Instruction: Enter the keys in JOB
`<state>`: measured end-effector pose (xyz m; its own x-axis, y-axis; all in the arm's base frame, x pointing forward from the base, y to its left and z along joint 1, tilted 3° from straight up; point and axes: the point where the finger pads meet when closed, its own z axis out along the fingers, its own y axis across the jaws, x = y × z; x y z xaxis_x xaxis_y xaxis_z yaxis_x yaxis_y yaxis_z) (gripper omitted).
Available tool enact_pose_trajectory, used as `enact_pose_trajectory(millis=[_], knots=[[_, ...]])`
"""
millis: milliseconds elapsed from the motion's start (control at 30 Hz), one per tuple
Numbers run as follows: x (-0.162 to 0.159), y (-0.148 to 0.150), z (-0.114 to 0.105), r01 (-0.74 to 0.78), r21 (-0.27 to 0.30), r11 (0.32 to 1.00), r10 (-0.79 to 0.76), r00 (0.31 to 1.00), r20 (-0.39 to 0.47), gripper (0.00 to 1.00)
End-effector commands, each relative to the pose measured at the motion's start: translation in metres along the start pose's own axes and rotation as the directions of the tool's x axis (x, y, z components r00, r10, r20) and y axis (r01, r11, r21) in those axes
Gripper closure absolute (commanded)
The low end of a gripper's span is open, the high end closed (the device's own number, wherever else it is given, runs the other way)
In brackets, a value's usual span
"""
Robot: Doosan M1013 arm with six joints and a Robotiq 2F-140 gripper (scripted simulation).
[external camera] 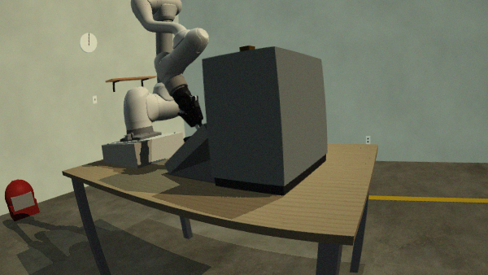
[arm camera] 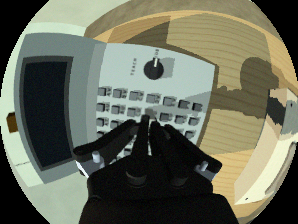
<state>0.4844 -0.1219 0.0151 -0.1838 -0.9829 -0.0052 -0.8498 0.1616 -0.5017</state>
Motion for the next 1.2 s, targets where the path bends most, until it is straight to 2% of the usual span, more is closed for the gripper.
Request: enact_pose_trajectory(millis=[0, 700, 1167], knots=[[0.000, 0.000, 0.000, 0.000, 0.000, 1.000, 0.000, 1.000, 0.000, 1.00], [0.000, 0.000, -0.001, 0.000, 0.000, 1.000, 0.000, 1.000, 0.000, 1.00], [0.000, 0.000, -0.014, 0.000, 0.000, 1.000, 0.000, 1.000, 0.000, 1.00]])
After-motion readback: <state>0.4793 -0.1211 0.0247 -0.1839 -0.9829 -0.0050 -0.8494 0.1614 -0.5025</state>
